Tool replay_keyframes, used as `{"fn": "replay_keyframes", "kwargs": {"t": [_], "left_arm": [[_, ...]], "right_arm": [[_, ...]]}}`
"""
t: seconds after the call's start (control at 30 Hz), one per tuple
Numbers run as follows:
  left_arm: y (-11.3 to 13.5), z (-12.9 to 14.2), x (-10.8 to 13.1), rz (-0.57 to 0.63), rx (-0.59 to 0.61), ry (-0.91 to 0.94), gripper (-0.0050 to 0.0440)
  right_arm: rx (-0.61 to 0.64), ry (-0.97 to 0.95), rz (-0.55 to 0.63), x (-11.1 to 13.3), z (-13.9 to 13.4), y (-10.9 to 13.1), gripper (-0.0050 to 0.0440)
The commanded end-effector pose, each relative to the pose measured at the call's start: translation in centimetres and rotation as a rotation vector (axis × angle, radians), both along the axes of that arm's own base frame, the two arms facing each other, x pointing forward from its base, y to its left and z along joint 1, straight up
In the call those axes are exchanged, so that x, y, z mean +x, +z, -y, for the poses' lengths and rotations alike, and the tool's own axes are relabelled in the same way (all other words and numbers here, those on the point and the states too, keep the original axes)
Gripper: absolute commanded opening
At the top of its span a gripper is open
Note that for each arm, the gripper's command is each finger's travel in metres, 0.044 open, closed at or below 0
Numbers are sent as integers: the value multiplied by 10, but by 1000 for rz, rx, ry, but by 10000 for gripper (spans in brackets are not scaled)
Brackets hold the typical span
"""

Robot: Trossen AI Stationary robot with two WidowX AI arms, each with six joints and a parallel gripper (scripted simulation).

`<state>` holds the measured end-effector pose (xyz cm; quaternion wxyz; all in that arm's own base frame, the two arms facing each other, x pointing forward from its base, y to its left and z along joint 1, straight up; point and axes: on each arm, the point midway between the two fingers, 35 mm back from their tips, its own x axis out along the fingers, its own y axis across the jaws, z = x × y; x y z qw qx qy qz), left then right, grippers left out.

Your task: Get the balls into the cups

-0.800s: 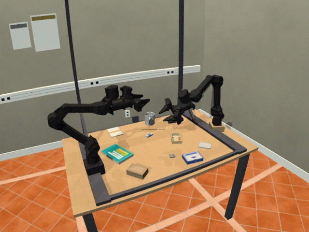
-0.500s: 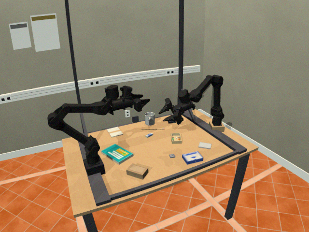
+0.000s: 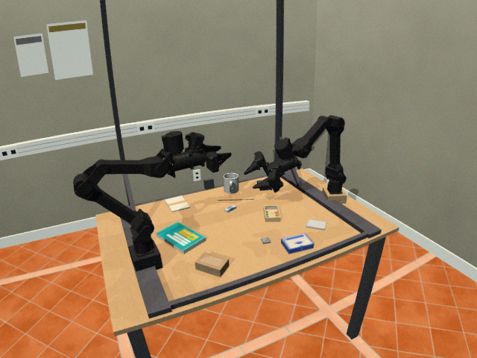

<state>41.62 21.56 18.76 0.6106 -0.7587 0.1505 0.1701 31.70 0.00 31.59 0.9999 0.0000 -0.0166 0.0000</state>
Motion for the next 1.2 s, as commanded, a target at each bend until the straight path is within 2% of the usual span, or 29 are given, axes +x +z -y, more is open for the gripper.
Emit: {"fn": "replay_keyframes", "kwargs": {"t": [0.0, 0.33, 0.47, 0.8, 1.0, 1.17], "left_arm": [[14, 0, 0, 26, 20, 0, 400], [14, 0, 0, 26, 20, 0, 400], [3, 2, 4, -16, 125, -56, 400], [-23, 10, 4, -145, 482, -274, 400], [-28, 12, 4, -167, 540, -319, 400], [-44, 19, 1, -233, 718, -473, 400]], "right_arm": [[0, 0, 17, -1, 0, 7, 400], [0, 0, 17, -1, 0, 7, 400], [0, 0, 17, -1, 0, 7, 400], [0, 0, 17, -1, 0, 7, 400], [0, 0, 17, -1, 0, 7, 400], [0, 0, 17, -1, 0, 7, 400]]}}
